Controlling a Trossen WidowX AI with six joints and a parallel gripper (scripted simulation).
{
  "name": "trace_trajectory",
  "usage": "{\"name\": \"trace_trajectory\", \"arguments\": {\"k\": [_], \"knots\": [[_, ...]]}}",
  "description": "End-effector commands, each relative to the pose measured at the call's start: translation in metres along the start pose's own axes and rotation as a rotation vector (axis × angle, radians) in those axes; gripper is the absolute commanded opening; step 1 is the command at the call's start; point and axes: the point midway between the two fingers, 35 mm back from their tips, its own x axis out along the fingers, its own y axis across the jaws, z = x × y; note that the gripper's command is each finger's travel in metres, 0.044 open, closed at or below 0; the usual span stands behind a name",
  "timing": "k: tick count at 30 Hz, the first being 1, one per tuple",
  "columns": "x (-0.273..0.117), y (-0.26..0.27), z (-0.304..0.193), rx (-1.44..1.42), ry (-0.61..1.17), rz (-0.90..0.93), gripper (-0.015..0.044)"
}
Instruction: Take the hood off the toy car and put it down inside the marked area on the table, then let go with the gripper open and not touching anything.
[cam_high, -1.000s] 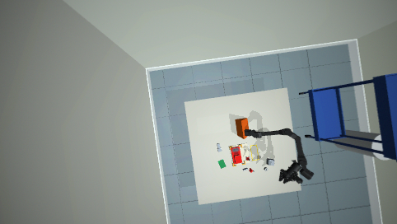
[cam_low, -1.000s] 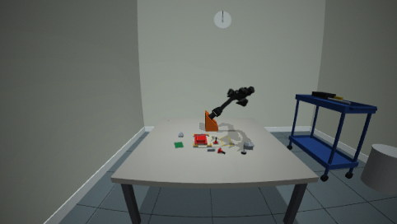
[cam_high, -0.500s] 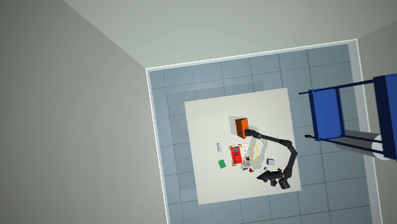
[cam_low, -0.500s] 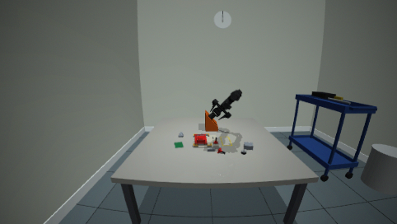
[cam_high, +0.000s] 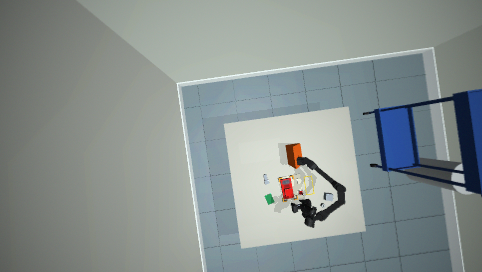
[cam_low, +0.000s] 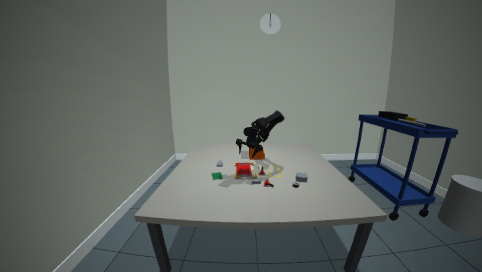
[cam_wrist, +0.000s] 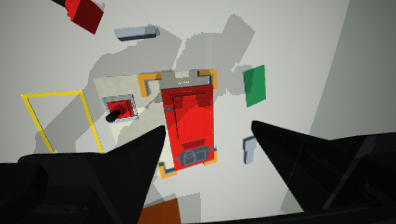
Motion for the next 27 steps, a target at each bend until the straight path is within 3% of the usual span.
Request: {"name": "trace_trajectory", "arguments": {"k": [1,5,27], "knots": [[0.032,-0.01,-0.019,-0.016,0.03,0.18,0.044],[0.047,-0.014,-0.03,-0.02,0.024,0.285,0.044],[0.056,-0.01,-0.032,-0.02,0.024,0.284,0.044]]}}
